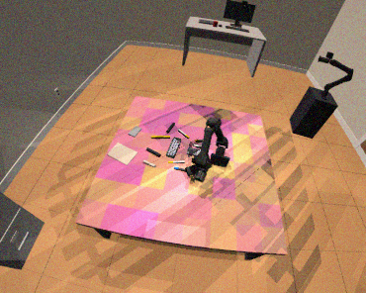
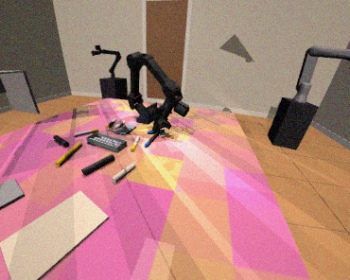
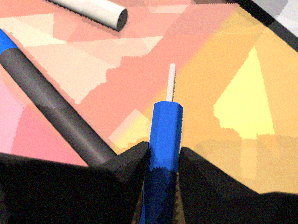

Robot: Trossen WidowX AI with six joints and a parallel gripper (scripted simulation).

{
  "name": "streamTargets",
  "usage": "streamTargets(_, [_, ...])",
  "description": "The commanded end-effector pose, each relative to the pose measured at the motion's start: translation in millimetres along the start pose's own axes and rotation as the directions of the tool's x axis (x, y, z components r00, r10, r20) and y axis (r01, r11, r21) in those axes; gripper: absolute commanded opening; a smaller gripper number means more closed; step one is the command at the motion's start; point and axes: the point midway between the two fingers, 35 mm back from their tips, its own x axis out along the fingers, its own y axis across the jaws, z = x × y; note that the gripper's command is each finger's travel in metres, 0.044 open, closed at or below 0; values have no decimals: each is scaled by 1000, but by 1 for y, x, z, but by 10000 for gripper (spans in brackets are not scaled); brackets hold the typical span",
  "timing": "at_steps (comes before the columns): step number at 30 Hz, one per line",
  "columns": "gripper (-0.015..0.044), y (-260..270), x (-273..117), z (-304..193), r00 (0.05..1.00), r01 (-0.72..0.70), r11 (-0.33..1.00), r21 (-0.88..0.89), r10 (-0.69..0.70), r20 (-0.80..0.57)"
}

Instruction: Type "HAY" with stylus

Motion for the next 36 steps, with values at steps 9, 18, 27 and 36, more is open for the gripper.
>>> streamTargets(9, [0,1,-39,22,1000,0,1000,0,0,-1])
streamTargets(18, [0,1,-40,23,1000,-2,1000,-10,2,2])
streamTargets(27, [0,16,-38,32,974,100,993,-58,-110,-200])
streamTargets(36, [0,34,-36,49,882,185,977,-104,-212,-421])
